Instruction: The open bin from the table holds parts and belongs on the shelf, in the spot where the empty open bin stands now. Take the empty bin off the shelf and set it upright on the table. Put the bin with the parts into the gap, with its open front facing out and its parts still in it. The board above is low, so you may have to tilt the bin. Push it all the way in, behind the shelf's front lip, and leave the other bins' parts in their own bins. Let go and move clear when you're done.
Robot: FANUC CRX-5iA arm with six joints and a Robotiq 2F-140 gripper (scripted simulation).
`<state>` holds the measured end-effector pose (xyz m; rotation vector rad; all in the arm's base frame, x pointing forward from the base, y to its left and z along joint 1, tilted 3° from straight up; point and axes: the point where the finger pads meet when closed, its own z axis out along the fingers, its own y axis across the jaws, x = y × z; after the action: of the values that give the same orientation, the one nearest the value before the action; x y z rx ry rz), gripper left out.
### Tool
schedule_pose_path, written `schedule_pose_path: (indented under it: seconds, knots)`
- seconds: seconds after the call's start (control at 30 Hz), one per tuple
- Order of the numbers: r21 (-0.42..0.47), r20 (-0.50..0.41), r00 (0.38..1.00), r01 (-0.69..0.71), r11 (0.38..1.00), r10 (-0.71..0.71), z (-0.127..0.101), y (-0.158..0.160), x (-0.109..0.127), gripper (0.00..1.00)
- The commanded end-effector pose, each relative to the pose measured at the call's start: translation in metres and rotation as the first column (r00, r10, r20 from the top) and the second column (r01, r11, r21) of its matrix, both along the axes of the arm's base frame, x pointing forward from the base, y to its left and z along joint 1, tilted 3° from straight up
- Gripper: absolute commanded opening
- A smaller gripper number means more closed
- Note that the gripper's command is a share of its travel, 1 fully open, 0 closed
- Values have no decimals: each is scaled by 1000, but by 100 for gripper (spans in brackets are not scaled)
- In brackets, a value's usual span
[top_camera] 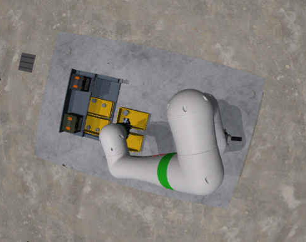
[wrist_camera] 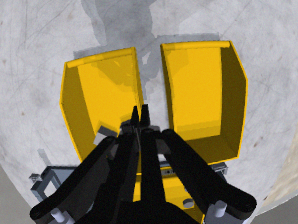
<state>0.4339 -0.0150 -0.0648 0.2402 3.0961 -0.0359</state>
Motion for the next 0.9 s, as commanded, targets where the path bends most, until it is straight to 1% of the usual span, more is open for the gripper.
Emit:
schedule_pose_path:
  seconds: [0.0,0.1,0.33,0.87]
  knots:
    - [0,2,1000,-1,1000,1,6,0,1,10]
    - [0,2,1000,-1,1000,1,9,0,1,10]
    - [0,2,1000,-1,1000,1,27,1,0,10]
    - [0,2,1000,-1,1000,1,28,0,0,10]
